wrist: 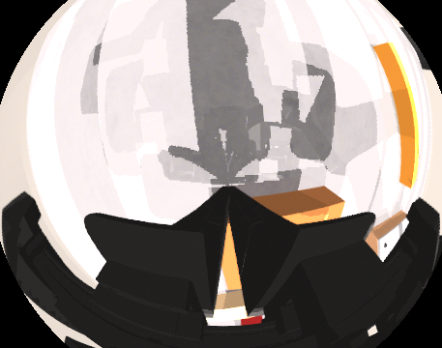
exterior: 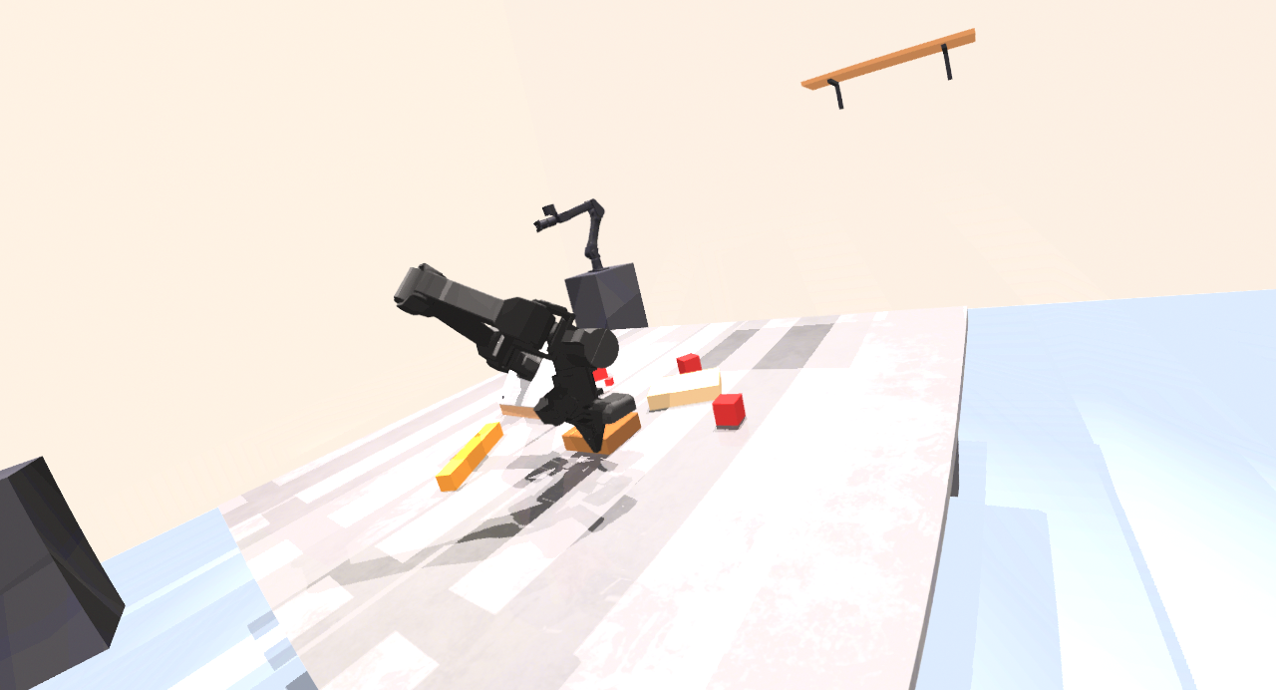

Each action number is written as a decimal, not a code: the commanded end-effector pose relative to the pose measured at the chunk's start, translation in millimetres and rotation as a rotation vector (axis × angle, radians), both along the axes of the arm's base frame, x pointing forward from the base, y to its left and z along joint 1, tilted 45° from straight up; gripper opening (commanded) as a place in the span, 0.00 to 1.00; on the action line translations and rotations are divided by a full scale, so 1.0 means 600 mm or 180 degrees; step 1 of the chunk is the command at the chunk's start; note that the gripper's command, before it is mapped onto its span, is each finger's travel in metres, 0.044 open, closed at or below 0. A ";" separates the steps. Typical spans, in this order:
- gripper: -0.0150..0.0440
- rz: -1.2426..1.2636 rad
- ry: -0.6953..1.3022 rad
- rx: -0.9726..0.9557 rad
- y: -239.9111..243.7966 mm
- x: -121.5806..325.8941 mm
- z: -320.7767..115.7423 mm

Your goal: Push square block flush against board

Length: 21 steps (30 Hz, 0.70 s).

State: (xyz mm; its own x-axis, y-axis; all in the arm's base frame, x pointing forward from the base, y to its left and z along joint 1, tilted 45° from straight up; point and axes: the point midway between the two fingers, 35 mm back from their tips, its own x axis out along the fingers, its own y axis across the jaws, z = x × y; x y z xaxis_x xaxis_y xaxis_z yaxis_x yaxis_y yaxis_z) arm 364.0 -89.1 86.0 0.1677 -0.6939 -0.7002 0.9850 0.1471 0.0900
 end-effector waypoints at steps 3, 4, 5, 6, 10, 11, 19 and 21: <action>0.25 -0.0014 0.0083 0.0031 0.010 -0.008 -0.026; 0.25 -0.0014 0.0083 0.0031 0.011 -0.008 -0.028; 0.25 -0.0014 0.0083 0.0031 0.013 -0.008 -0.029; 0.25 -0.0014 0.0083 0.0032 0.014 -0.008 -0.031; 0.25 -0.0014 0.0084 0.0033 0.020 -0.009 -0.037; 0.25 -0.0014 0.0084 0.0033 0.022 -0.009 -0.039; 0.25 -0.0014 0.0085 0.0035 0.034 -0.011 -0.051; 0.25 -0.0014 0.0085 0.0035 0.037 -0.012 -0.054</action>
